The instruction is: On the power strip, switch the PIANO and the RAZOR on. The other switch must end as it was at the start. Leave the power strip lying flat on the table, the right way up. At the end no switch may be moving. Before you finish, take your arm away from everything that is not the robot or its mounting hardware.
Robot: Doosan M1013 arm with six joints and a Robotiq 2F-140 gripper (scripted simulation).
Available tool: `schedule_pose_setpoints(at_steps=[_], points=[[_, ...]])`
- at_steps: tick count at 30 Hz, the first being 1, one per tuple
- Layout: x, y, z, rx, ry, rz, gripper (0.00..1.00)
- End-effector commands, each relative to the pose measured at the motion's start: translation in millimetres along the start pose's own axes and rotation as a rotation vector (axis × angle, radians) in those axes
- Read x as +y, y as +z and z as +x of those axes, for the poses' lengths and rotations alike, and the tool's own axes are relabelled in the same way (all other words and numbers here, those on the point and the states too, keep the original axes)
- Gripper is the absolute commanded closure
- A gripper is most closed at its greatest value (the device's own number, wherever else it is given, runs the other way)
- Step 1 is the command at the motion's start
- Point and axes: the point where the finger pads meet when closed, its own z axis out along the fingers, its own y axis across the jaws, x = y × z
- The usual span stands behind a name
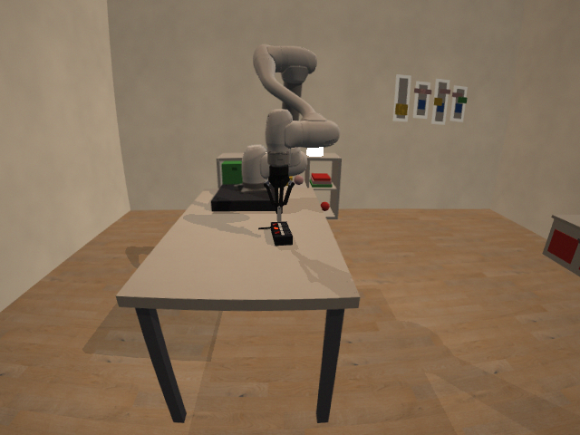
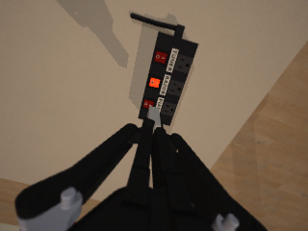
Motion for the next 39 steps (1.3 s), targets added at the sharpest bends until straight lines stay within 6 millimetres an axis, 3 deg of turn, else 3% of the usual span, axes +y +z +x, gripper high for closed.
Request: schedule_pose_setpoints(at_steps=[1,39], points=[[0,0,0,0.0,0.0,0.0,1.0],[0,34,-1,0.0,0.0,0.0,1.0]])
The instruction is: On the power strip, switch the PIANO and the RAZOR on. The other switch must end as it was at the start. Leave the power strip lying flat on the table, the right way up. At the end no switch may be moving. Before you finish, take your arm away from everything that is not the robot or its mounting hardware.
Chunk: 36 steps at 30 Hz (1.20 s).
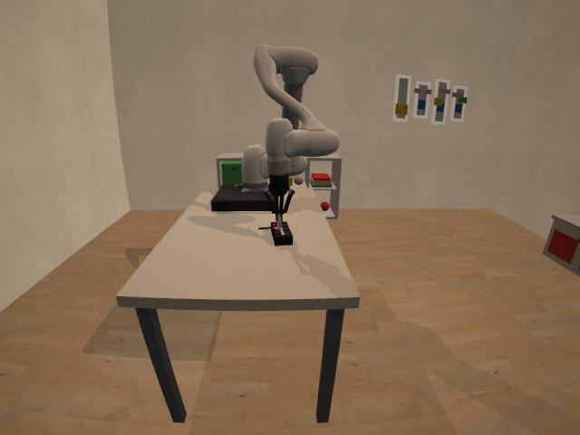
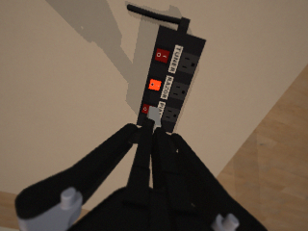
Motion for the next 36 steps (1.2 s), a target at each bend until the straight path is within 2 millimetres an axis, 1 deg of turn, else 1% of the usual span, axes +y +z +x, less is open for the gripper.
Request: schedule_pose_setpoints(at_steps=[1,13,36], points=[[0.1,0.2,0.0,0.0,0.0,0.0,1.0],[0.1,8.2,-0.3,0.0,0.0,0.0,1.0],[0.1,9.0,-0.3,0.0,0.0,0.0,1.0]])
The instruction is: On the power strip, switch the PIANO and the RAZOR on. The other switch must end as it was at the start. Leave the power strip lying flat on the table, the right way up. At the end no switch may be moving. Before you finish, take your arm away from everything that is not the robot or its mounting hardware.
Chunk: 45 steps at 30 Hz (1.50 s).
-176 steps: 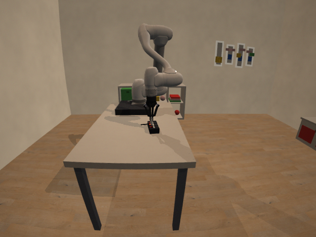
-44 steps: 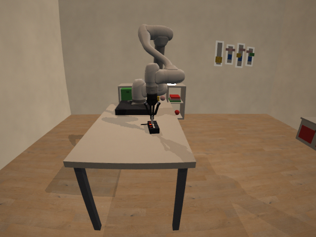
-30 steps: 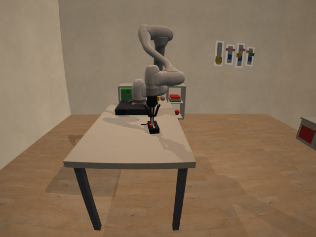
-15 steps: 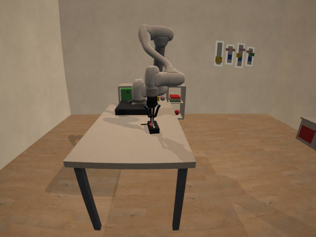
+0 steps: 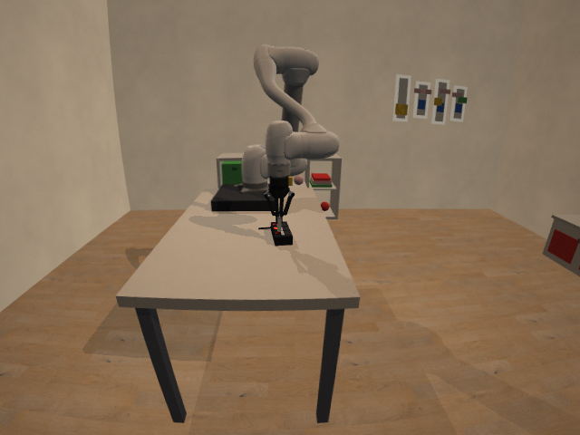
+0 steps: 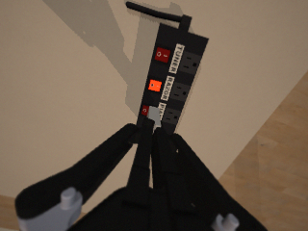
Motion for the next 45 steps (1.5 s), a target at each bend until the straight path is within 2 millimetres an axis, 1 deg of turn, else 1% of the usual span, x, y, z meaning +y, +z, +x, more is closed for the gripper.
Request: schedule_pose_setpoints(at_steps=[1,33,45], points=[[0.0,-0.1,0.0,0.0,0.0,0.0,1.0],[0.0,0.4,0.0,0.0,0.0,0.0,1.0],[0.0,5.1,0.0,0.0,0.0,0.0,1.0]])
